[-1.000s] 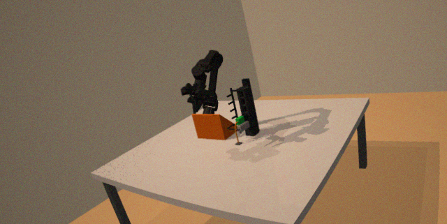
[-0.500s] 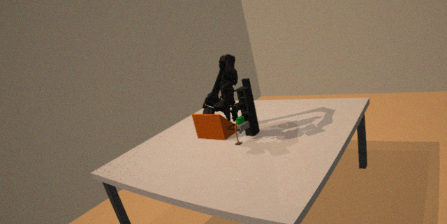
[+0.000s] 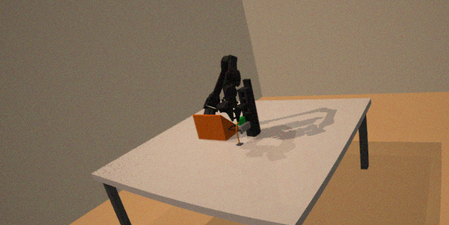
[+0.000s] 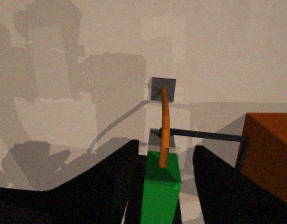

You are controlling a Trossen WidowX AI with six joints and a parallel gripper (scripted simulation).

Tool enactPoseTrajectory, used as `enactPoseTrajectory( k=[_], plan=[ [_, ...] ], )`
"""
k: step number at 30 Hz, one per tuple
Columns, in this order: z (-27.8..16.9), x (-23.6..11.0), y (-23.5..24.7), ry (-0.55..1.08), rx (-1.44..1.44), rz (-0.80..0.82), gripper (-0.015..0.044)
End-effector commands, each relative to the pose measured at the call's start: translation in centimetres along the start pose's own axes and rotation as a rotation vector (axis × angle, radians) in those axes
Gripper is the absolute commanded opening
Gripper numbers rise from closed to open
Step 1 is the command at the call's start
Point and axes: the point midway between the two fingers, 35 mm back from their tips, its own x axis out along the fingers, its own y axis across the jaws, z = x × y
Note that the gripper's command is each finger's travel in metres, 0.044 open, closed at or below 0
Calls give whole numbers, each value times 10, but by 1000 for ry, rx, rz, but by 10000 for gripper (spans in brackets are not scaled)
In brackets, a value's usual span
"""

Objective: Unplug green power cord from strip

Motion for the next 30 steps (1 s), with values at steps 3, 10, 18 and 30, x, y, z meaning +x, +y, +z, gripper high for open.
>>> enactPoseTrajectory(
  k=[3, 10, 18, 30],
  plan=[
    [-12, -1, 0, 5, 5, 3, 160],
    [-23, -1, 0, 6, 5, 3, 160],
    [-35, -1, -1, 7, 5, 3, 160],
    [-37, 7, -1, 7, 5, 3, 160]
  ],
)
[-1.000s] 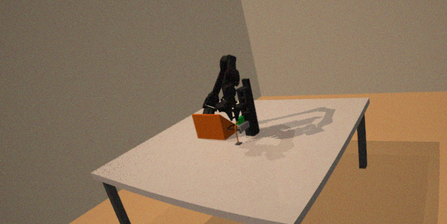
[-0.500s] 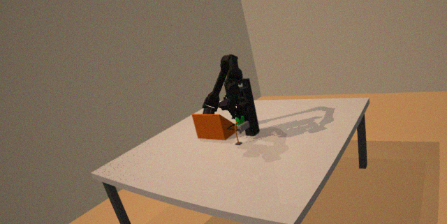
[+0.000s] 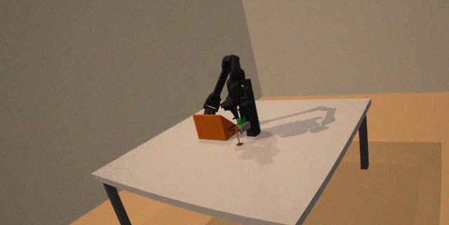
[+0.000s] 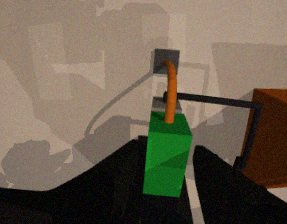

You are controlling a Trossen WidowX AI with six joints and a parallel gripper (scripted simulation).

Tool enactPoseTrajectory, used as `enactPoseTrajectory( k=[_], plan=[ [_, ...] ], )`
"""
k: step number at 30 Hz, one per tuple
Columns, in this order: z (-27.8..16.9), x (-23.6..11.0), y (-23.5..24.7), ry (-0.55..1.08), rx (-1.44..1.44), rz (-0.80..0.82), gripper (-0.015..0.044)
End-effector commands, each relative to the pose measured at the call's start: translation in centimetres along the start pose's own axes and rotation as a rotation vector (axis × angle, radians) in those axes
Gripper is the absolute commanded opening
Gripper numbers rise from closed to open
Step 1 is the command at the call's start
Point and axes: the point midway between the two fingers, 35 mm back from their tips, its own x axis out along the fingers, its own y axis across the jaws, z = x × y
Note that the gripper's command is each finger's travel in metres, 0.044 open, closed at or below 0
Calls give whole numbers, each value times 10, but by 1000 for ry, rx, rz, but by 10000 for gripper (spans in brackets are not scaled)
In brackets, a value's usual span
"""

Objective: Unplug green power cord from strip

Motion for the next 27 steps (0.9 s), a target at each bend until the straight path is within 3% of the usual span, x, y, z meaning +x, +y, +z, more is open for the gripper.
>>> enactPoseTrajectory(
  k=[1, 6, 11, 15, 27],
  plan=[
    [-1, 7, -1, 4, 7, 2, 160],
    [-1, 9, -1, 5, 7, 2, 160],
    [-1, 7, 0, 1, -1, -2, 29],
    [-1, 7, 0, 1, -1, -2, 2],
    [9, 6, 1, 0, 0, -1, 0]
  ],
)
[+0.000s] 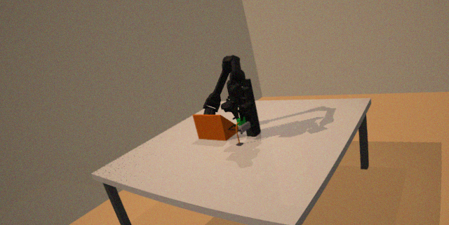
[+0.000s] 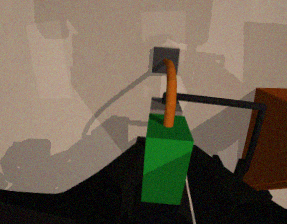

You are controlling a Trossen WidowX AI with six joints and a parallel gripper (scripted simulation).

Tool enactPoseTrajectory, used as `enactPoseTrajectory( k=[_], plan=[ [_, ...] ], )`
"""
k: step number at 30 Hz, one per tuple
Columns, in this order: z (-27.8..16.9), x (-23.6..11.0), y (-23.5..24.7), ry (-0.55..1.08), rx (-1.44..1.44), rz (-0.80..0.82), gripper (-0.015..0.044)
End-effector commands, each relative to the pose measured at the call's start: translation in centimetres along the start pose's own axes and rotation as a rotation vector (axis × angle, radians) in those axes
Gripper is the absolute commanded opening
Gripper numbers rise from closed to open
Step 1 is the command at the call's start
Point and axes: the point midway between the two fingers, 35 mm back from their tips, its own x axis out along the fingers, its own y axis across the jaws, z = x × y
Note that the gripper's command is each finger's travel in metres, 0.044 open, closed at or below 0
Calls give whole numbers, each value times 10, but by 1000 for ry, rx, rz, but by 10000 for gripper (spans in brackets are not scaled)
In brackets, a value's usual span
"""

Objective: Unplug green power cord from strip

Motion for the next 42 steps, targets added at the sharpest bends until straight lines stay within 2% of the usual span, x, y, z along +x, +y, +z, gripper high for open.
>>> enactPoseTrajectory(
  k=[1, 28, 34, 42],
  plan=[
    [11, -2, 1, -12, -4, 4, 0],
    [55, -8, 1, -14, 1, 7, 0],
    [45, -3, -1, -8, 3, -6, 158],
    [45, -3, -1, -8, 3, -6, 160]
  ],
)
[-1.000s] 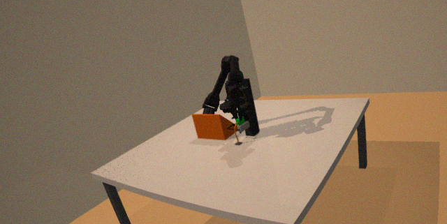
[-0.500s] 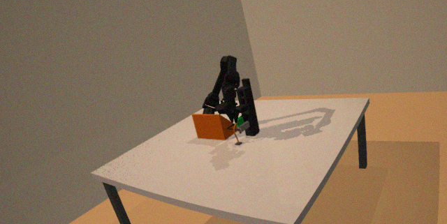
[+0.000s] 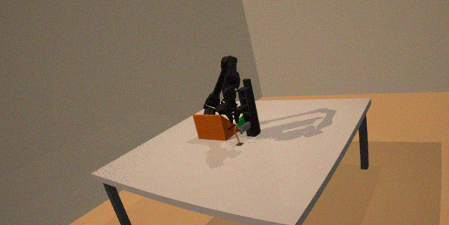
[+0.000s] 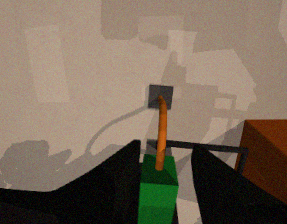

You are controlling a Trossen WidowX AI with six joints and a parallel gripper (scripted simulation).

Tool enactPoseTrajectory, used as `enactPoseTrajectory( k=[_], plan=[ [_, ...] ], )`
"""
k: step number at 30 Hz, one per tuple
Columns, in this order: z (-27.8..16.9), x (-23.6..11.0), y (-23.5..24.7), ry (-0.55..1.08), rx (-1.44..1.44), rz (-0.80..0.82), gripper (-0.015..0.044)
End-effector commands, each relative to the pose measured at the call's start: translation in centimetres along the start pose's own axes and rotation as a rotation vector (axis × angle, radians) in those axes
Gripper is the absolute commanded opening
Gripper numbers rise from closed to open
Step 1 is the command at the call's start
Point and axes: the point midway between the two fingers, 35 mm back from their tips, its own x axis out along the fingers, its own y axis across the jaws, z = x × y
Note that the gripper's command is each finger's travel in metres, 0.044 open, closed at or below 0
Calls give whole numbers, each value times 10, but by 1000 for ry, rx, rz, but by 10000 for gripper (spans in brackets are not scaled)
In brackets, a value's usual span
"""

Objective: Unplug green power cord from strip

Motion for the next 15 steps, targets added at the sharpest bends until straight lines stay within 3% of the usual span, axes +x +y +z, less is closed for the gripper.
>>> enactPoseTrajectory(
  k=[1, 15],
  plan=[
    [0, 0, 0, 2, 4, 1, 160],
    [-5, -9, 0, -1, 3, 15, 160]
  ],
)
